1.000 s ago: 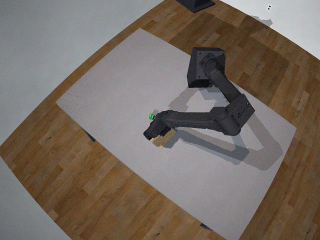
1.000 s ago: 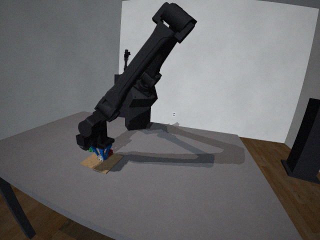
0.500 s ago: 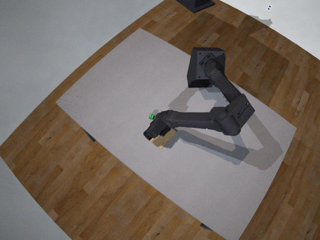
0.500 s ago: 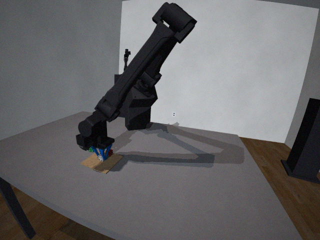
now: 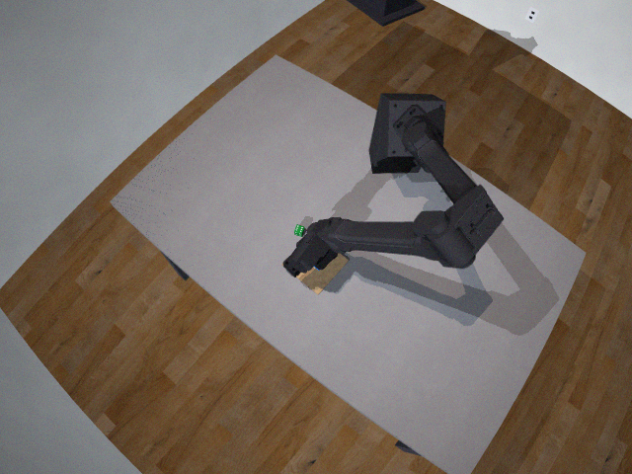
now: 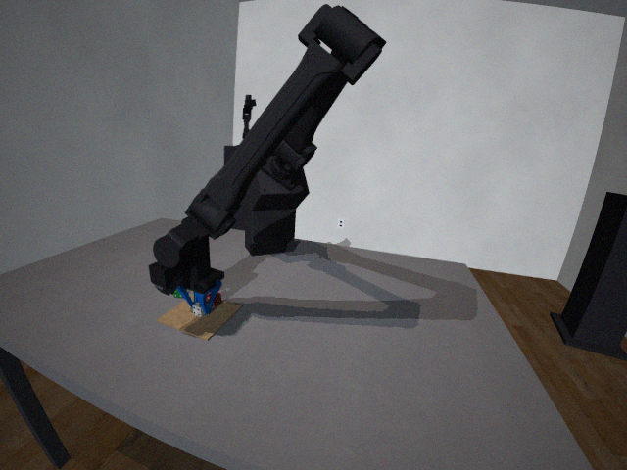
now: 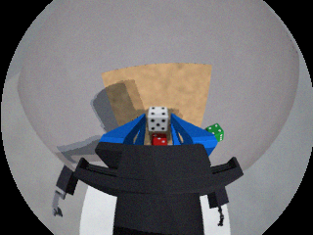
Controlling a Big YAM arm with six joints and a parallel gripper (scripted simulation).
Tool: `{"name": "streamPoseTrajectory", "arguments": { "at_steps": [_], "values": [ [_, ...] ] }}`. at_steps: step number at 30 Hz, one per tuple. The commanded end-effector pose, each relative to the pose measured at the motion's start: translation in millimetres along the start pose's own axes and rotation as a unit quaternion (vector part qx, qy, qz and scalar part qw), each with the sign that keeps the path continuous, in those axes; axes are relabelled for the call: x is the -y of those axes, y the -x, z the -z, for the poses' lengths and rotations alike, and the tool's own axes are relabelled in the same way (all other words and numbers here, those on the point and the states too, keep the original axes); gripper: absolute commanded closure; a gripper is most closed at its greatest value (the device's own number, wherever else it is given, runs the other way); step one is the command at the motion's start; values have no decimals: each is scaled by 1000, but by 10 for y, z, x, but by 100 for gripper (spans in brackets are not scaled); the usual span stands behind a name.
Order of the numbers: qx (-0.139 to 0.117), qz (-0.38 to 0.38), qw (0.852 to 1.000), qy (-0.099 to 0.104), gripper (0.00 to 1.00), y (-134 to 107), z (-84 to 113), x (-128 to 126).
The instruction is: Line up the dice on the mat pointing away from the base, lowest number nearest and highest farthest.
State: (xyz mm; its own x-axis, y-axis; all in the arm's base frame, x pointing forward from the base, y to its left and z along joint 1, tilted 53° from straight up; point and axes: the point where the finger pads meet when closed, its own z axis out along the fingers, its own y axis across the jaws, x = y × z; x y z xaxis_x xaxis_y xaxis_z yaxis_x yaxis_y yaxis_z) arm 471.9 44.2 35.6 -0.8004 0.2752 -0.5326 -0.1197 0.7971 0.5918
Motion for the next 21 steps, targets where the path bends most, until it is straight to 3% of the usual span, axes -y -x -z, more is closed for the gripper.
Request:
{"name": "streamPoseTrajectory", "arguments": {
  "at_steps": [1,12,15,21],
  "values": [
    [-1,-3,1000,-1,61,-22,-37,15],
    [-2,-4,1000,-1,61,-27,-30,24],
    [9,0,1000,-5,61,46,127,45],
    [9,0,1000,-5,61,43,237,41]
  ]
}}
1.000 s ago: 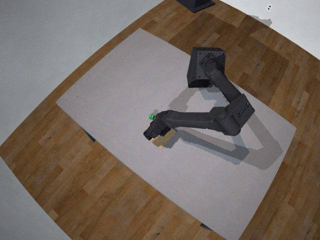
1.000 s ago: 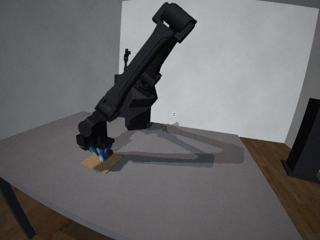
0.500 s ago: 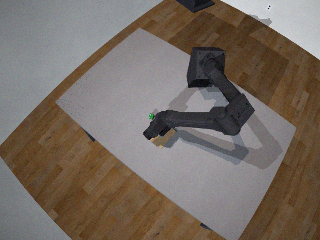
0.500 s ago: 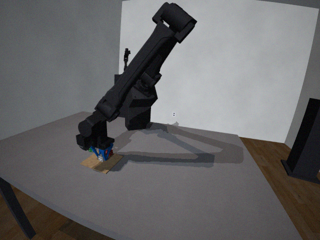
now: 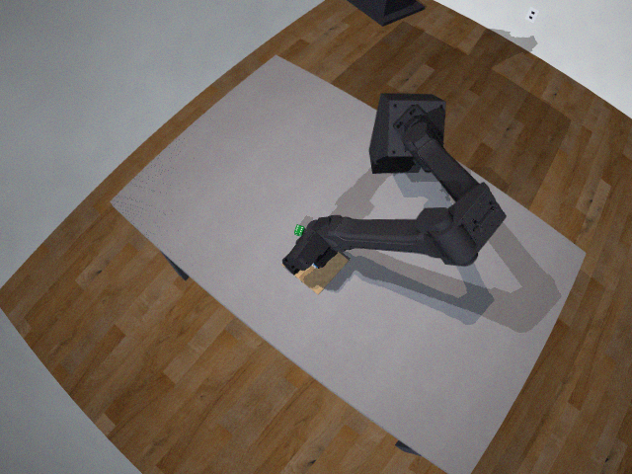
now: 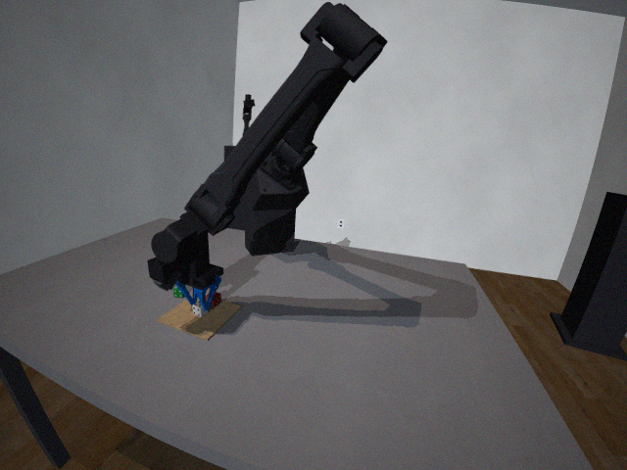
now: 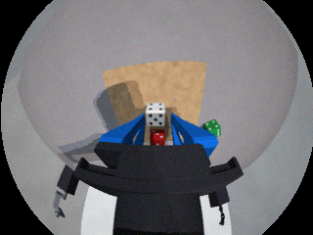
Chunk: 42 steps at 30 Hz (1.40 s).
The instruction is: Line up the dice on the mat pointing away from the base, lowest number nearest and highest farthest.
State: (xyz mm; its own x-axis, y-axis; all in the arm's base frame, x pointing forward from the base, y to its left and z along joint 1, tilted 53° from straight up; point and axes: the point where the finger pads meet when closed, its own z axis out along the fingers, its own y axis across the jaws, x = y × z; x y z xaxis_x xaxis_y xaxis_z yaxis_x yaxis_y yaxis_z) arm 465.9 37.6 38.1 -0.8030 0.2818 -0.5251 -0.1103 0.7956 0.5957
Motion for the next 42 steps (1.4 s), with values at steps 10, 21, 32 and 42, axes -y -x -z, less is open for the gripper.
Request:
{"name": "streamPoseTrajectory", "arguments": {
  "at_steps": [10,21,32,42],
  "values": [
    [10,6,1000,-4,61,49,660,4],
    [11,7,1000,-4,61,56,899,2],
    [2,9,1000,1,0,17,828,-50],
    [2,9,1000,1,0,17,828,-50]
  ]
}}
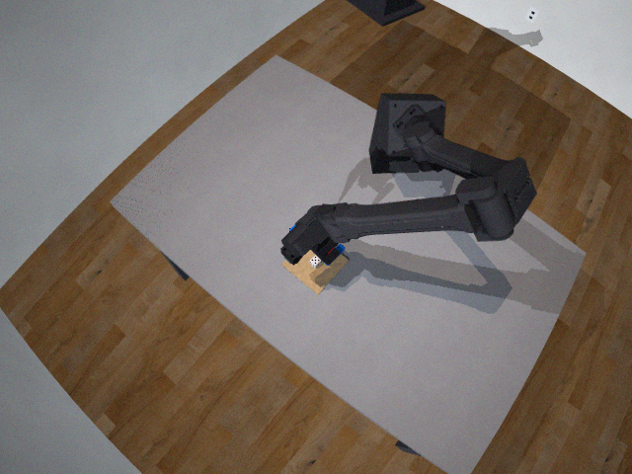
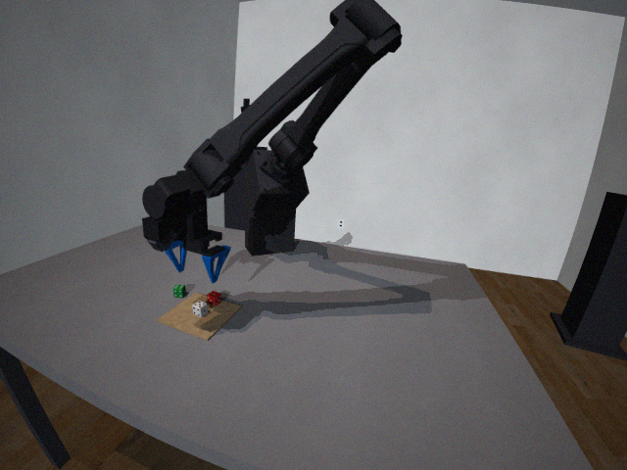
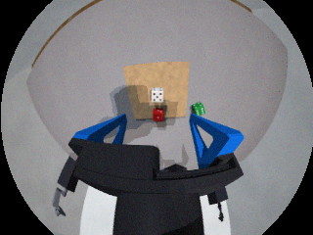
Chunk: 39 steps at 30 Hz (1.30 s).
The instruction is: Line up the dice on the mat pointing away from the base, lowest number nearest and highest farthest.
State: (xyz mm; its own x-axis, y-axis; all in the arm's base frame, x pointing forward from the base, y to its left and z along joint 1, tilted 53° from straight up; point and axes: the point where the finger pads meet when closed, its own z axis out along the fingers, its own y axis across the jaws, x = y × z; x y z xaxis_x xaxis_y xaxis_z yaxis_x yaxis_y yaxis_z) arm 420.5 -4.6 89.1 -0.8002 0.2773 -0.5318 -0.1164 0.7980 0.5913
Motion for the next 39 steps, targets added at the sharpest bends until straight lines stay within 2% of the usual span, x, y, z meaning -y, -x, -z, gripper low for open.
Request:
{"name": "streamPoseTrajectory", "arguments": {
  "at_steps": [1,5,7,8,10,12,17,19,20,22,24,25,26,27,33,34,36,37,39],
  "values": [
    [1,5,1000,2,0,-5,25,-31],
    [8,-46,999,-4,0,13,24,153],
    [8,-46,999,-4,0,13,24,153],
    [8,-74,997,-4,0,14,18,209],
    [10,-136,991,-4,0,13,5,333],
    [10,-152,988,-4,0,11,1,367],
    [12,-252,968,-4,0,-24,-18,571],
    [12,-302,953,-3,0,-62,-28,674],
    [12,-305,952,-3,0,-64,-29,679],
    [12,-356,935,-3,0,-105,-38,782],
    [12,-356,935,-3,0,-105,-38,782],
    [11,-401,916,-3,0,-164,-47,872],
    [11,-403,915,-3,0,-167,-47,876],
    [12,-431,902,-2,0,-181,-50,936],
    [11,-520,854,0,0,-295,-63,1114],
    [12,-529,848,0,0,-302,-64,1135],
    [-2,-525,851,3,0,-325,-157,1033],
    [-2,-525,851,3,61,-322,-153,1029],
    [10,-521,854,4,61,-244,-75,1028]
  ]
}}
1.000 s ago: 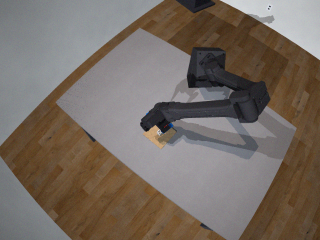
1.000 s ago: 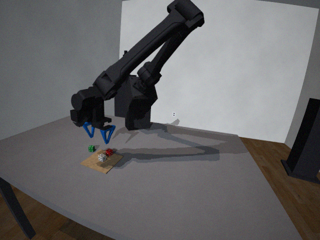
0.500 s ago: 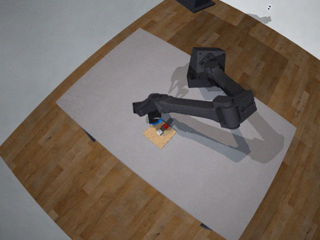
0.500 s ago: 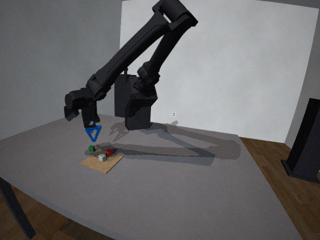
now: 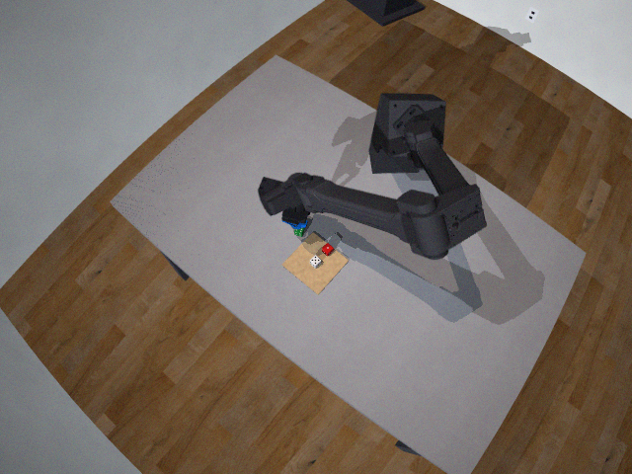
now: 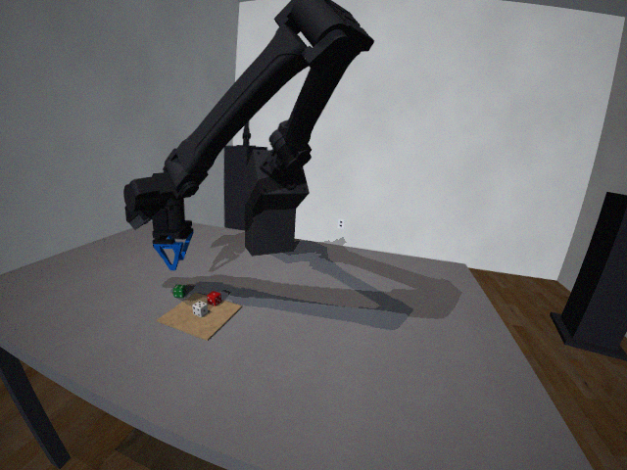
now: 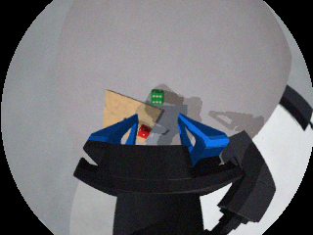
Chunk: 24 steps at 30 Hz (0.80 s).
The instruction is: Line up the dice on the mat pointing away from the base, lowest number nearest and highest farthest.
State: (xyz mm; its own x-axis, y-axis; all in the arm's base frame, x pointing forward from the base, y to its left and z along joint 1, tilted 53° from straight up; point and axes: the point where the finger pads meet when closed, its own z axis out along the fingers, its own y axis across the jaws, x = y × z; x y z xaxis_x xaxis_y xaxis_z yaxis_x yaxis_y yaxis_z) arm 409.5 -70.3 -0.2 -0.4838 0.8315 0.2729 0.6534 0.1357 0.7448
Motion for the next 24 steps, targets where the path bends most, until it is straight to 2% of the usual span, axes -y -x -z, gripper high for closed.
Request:
{"name": "streamPoseTrajectory", "arguments": {
  "at_steps": [1,24],
  "values": [
    [9,-8,1000,11,61,54,51,-125],
    [11,-12,1000,10,61,66,64,-89]
  ]
}}
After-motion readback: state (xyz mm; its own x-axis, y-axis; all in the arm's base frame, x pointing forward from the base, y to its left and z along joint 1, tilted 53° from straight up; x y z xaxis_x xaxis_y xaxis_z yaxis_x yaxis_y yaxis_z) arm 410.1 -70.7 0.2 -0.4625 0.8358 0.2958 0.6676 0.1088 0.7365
